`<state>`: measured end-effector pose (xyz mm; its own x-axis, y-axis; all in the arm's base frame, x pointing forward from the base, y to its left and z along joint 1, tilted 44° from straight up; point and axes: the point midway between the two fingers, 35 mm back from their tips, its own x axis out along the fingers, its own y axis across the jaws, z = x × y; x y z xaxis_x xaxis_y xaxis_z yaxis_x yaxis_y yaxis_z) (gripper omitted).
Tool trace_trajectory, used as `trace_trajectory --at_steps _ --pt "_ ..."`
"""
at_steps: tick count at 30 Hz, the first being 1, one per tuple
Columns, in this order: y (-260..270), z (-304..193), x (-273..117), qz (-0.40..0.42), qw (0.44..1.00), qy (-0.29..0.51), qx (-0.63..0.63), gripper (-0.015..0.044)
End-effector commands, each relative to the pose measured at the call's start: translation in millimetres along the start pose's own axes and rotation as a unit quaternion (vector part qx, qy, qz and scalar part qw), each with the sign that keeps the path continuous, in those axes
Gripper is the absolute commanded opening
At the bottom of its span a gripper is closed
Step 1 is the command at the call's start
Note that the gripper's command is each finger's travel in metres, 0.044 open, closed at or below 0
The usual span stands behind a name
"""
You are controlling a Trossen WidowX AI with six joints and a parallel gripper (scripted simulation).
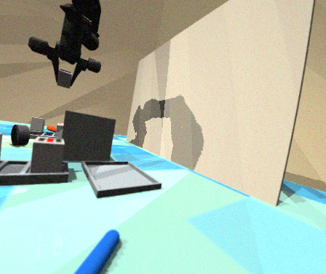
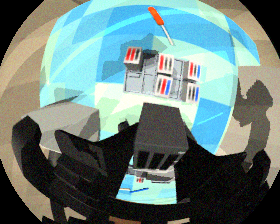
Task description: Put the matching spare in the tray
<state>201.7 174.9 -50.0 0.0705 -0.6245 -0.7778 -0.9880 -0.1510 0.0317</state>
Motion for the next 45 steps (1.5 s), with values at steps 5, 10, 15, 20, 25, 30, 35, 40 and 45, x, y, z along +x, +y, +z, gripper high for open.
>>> trace_trajectory --at_steps 5,10,15,20,25,30,35,40,45 --pt "-38 -36 -9 -0.007 1.000 -0.015 0.005 0.0000" --pt "-60 -65 -13 -0.012 1.000 -0.018 0.001 0.0000" --pt "-79 -98 -15 -0.016 1.000 -0.017 -0.002 0.0000" --pt "-95 -134 -16 -0.020 1.000 -0.012 -0.004 0.0000" --pt "-106 -173 -16 -0.021 1.000 -0.004 -0.005 0.0000" --pt "-112 -213 -15 -0.021 1.000 0.007 -0.006 0.0000" --pt "-113 -256 -14 -0.018 1.000 0.021 -0.007 0.0000" --pt "-109 -298 -13 -0.011 0.999 0.036 -0.007 0.0000" --pt "-105 -319 -13 -0.007 0.999 0.045 -0.008 0.0000"
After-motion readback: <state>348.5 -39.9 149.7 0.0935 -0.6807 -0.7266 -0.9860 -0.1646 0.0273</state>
